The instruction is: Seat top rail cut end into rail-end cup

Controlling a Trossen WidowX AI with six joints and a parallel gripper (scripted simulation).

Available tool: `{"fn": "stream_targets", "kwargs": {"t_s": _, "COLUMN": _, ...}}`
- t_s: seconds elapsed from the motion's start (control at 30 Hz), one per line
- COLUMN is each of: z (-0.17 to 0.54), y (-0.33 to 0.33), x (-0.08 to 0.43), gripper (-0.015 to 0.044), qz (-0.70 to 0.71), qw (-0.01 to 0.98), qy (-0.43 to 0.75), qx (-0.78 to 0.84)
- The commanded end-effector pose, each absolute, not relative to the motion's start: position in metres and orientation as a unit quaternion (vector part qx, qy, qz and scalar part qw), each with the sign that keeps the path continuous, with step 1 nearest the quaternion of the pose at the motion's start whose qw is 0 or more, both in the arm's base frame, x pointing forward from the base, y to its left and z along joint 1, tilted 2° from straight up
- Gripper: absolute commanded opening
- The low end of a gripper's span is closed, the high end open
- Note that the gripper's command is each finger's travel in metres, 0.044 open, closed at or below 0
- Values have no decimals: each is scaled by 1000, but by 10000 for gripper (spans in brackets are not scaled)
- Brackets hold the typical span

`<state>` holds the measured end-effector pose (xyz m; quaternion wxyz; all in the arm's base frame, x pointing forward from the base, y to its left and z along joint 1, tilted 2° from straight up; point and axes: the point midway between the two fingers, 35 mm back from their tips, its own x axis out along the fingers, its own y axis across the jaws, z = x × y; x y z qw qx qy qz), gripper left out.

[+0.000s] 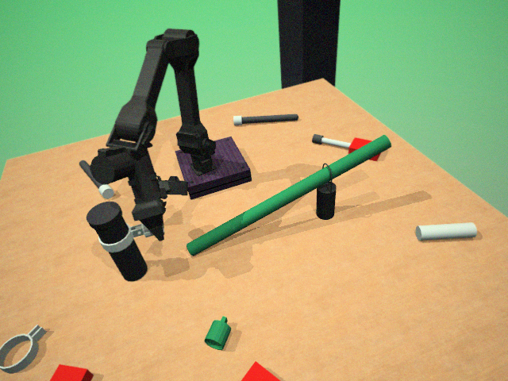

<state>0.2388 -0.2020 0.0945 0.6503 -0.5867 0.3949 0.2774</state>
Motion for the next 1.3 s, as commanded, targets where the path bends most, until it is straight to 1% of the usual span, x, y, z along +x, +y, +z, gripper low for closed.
{"fn": "stream_targets", "kwargs": {"t_s": 0.0, "z": 94, "y": -202, "x": 241, "gripper": 0, "qz": 267, "qw": 655, "qy": 404, "qx": -580}}
{"fn": "stream_targets", "kwargs": {"t_s": 0.9, "z": 94, "y": -202, "x": 240, "gripper": 0, "qz": 272, "qw": 653, "qy": 400, "qx": -583}}
{"fn": "stream_targets", "kwargs": {"t_s": 1.27, "z": 96, "y": -200, "x": 241, "gripper": 289, "qz": 272, "qw": 653, "qy": 400, "qx": -583}}
